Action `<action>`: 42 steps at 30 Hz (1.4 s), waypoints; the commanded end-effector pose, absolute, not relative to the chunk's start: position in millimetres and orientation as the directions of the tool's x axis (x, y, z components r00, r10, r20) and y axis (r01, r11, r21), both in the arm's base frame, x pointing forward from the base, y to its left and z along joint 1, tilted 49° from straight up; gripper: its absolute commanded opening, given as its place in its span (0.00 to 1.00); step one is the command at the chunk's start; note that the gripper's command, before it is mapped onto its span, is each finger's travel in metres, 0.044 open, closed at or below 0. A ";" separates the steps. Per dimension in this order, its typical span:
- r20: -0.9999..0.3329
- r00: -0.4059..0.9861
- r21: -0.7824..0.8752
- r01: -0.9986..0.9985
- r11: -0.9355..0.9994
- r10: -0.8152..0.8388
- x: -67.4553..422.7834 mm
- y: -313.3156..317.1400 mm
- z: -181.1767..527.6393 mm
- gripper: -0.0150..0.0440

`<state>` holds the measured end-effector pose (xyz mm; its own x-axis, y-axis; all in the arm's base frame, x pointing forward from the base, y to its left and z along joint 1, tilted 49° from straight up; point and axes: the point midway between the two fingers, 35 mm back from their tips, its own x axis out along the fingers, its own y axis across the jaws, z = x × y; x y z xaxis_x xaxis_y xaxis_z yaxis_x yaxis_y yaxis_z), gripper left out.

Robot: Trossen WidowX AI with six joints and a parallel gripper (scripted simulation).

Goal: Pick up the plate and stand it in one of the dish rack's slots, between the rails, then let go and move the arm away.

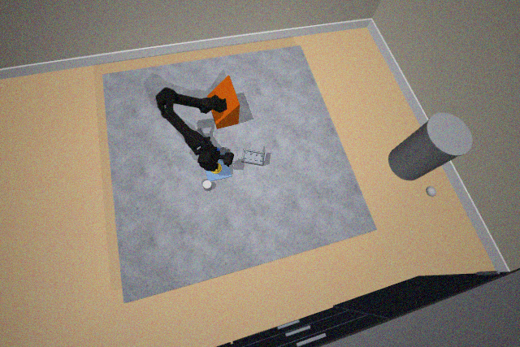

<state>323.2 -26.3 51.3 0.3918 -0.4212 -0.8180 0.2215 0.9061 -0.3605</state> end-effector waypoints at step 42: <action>-0.653 0.198 -0.756 -0.130 0.641 -0.731 331.2 -41.9 63.5 0.93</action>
<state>331.7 -36.5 68.8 0.2029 -0.7260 -0.6571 -0.1239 0.6466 -0.7527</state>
